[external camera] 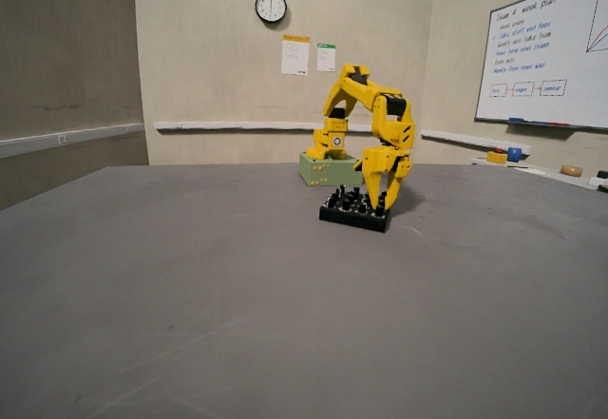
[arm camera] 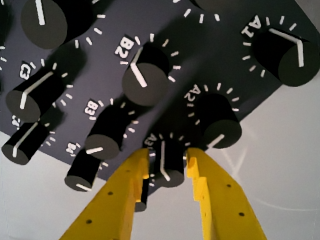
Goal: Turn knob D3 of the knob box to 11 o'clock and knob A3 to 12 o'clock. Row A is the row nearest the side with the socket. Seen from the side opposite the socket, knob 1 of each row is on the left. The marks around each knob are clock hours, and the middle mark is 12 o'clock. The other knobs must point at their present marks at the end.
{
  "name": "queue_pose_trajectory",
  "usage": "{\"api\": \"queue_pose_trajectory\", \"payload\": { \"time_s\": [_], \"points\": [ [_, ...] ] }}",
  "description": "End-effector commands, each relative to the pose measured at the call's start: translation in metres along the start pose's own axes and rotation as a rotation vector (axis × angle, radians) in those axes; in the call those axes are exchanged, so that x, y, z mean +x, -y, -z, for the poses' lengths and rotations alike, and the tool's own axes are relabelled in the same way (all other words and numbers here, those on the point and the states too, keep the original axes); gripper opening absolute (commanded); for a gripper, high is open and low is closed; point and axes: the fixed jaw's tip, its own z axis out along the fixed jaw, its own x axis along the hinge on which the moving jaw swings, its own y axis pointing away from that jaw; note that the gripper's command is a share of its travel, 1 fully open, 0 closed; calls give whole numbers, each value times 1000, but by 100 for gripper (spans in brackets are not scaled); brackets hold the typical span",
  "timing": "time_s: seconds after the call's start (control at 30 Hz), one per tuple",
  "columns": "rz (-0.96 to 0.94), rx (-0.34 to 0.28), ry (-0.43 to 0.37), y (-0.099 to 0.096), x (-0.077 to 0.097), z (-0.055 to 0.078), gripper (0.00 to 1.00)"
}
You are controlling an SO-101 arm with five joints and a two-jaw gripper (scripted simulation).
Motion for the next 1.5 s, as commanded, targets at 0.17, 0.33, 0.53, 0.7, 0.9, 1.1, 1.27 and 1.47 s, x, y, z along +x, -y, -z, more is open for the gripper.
{"api": "queue_pose_trajectory", "payload": {
  "time_s": [0.17,0.33,0.53,0.7,0.9,1.1,1.27,1.47],
  "points": [
    [5,0,25,0,-3,-4,10],
    [5,0,25,0,-3,-4,10],
    [5,0,25,2,-3,-4,10],
    [5,0,25,2,-3,-4,10],
    [5,0,25,2,-3,-4,9],
    [5,0,25,2,-3,-4,8],
    [5,0,25,2,-3,-4,5],
    [5,0,25,2,-3,-4,3]
  ]
}}
